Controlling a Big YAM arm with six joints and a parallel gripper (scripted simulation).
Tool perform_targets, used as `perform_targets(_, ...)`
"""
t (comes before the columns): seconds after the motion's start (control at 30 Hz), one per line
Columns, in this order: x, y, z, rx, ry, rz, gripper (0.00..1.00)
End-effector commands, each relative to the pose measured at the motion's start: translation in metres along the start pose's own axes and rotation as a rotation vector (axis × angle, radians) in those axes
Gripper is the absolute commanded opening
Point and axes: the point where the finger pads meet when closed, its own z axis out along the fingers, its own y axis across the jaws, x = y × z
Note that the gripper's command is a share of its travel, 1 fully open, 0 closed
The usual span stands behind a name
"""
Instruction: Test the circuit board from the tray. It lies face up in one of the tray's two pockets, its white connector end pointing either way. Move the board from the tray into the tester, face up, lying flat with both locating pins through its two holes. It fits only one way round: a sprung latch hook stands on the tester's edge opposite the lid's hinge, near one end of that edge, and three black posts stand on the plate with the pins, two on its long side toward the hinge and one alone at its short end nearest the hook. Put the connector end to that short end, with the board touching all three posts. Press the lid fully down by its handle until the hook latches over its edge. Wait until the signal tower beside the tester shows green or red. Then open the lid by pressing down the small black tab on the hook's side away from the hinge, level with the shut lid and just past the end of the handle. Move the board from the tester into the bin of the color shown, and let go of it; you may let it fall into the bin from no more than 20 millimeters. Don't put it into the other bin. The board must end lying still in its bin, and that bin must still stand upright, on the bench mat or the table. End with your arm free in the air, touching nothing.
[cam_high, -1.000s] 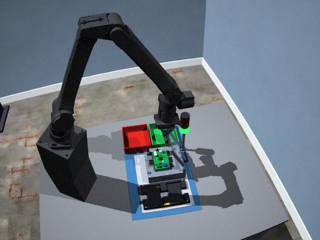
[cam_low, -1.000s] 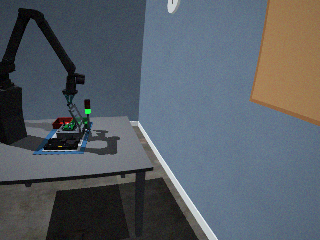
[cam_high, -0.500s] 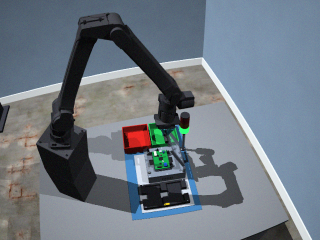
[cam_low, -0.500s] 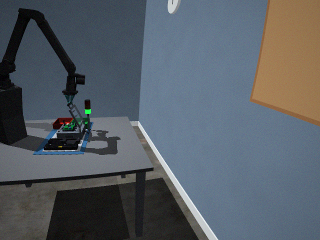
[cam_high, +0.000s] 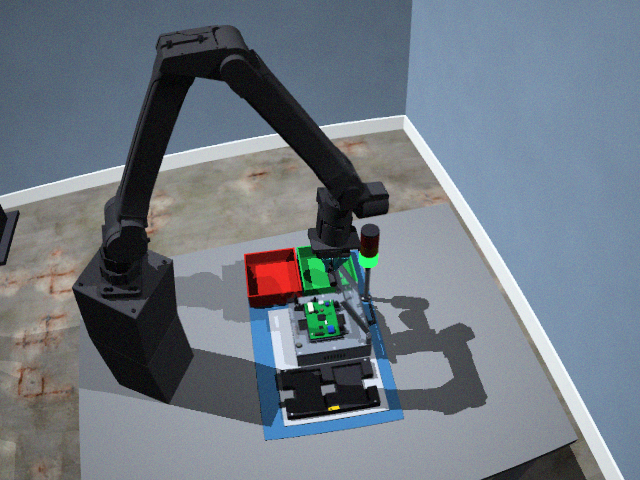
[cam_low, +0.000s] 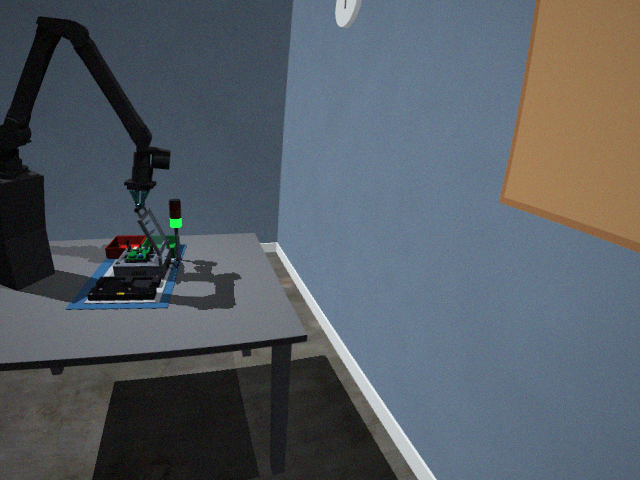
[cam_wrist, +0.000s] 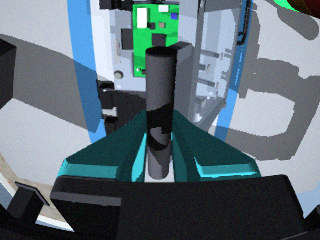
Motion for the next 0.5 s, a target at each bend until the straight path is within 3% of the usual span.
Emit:
perform_targets(0.0,0.0049,-0.0726,-0.0196,0.151,-0.012,0.02,0.0)
perform_targets(0.47,0.005,-0.0752,-0.0203,0.151,-0.012,0.02,0.0)
